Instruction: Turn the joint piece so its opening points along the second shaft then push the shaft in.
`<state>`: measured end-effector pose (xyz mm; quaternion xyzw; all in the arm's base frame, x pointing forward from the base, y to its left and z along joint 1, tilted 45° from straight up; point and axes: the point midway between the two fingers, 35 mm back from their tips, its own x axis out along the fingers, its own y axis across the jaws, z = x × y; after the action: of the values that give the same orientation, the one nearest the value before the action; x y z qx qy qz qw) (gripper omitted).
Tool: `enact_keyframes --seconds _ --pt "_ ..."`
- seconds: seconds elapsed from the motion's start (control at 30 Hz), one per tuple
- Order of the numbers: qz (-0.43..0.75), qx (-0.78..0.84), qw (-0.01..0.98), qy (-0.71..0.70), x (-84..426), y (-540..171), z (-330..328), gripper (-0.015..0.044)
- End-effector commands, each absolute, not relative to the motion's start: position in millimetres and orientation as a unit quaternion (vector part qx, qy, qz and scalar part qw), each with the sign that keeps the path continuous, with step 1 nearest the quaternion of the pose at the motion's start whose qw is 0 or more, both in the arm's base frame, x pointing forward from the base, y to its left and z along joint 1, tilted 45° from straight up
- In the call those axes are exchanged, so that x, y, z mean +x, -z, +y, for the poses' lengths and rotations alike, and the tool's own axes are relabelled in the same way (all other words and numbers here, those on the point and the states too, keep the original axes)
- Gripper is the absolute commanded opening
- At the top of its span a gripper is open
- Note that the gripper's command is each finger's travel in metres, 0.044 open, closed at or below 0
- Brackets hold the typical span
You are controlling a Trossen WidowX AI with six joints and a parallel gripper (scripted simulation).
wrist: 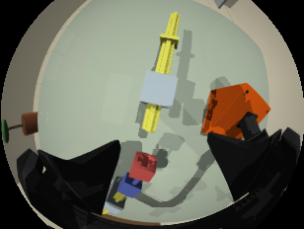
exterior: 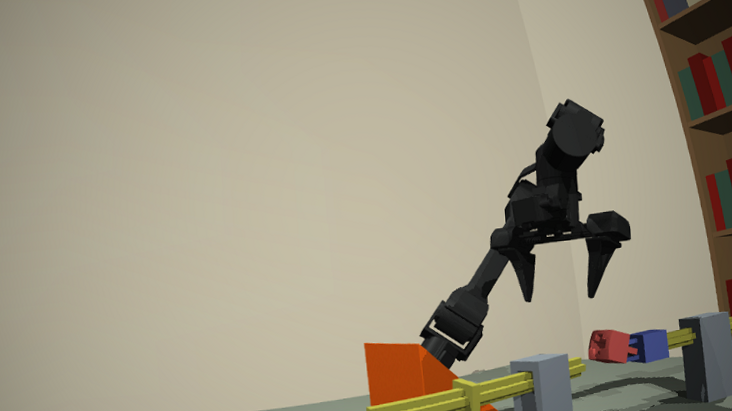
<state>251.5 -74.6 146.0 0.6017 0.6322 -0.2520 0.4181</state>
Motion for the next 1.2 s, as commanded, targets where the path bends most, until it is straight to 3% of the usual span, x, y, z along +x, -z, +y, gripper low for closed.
enact_keyframes --seconds 0.0,0.4,1.17 --pt "0.619 0.618 0.393 0.285 250.9 -146.0 -74.6 0.0440" --pt "0.565 0.670 0.289 0.385 251.5 -144.0 -72.4 0.0440" --pt "0.564 0.671 0.288 0.385 260.2 -89.8 -19.1 0.0440"
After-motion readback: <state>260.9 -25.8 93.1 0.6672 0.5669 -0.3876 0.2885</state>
